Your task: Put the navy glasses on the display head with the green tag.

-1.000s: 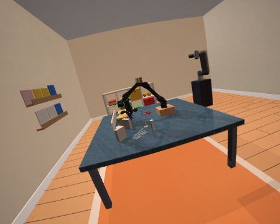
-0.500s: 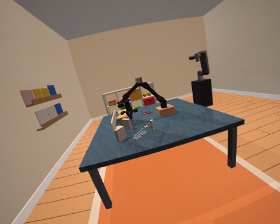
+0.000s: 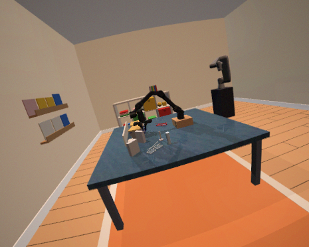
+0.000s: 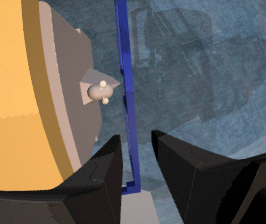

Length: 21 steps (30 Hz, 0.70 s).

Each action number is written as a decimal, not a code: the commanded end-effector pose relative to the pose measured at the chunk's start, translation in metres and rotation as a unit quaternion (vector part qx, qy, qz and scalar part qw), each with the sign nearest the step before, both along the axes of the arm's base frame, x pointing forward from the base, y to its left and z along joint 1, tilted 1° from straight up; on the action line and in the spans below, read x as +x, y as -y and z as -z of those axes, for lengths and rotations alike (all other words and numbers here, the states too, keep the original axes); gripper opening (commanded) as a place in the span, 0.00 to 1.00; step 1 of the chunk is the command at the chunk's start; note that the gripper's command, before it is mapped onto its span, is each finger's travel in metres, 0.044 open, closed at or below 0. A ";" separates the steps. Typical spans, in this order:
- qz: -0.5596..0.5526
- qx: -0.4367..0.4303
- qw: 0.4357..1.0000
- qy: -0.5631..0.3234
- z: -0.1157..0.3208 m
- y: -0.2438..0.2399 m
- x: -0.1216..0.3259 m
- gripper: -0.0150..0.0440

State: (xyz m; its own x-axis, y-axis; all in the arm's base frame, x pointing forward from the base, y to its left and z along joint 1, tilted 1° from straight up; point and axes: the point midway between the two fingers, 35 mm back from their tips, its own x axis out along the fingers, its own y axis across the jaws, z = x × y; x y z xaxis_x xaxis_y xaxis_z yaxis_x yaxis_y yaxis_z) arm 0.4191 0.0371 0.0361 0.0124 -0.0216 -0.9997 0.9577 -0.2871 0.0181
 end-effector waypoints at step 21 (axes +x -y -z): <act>-0.002 0.004 1.000 0.006 -0.036 -0.017 -0.048 0.44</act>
State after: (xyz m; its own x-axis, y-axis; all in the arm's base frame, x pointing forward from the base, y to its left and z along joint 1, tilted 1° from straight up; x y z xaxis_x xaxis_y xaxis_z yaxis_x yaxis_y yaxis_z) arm 0.3834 0.0500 0.0685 0.0277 -0.0168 -0.9995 0.9601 -0.2780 0.0313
